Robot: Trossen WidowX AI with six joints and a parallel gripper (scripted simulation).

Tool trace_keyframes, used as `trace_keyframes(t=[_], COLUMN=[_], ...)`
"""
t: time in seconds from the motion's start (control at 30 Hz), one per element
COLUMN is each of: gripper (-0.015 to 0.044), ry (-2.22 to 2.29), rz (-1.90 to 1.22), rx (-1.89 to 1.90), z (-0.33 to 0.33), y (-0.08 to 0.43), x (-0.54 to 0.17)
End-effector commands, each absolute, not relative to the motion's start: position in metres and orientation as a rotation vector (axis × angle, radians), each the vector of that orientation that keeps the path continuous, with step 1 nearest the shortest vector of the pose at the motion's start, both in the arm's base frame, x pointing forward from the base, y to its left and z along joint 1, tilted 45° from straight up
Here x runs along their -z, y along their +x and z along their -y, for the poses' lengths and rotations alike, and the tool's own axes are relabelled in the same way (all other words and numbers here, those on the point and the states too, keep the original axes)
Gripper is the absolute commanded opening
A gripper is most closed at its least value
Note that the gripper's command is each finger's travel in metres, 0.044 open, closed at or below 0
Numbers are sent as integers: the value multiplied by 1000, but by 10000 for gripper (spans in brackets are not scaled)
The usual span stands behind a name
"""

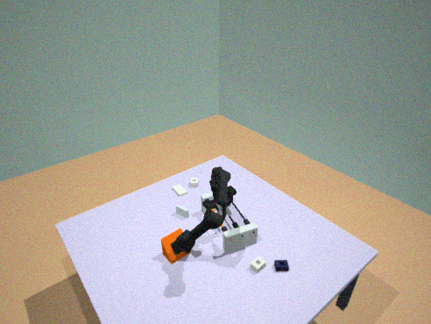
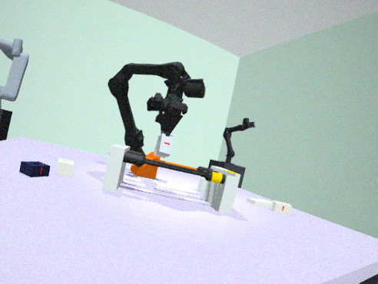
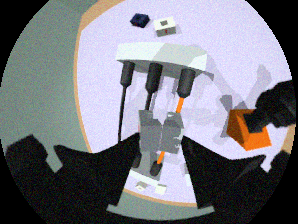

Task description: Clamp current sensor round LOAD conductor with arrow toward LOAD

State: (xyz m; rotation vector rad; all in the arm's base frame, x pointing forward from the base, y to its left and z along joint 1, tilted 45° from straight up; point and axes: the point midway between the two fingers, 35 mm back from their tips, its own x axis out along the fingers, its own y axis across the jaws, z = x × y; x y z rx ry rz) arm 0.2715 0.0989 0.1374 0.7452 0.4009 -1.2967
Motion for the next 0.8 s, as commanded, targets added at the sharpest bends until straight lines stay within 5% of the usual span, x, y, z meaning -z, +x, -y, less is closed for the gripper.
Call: trace_keyframes(t=[0.0, 0.77], gripper=[0, 0], ry=[856, 880], rz=[-303, -281], rx=[1308, 1309], z=[-101, -76], y=[279, 363], x=[-142, -154])
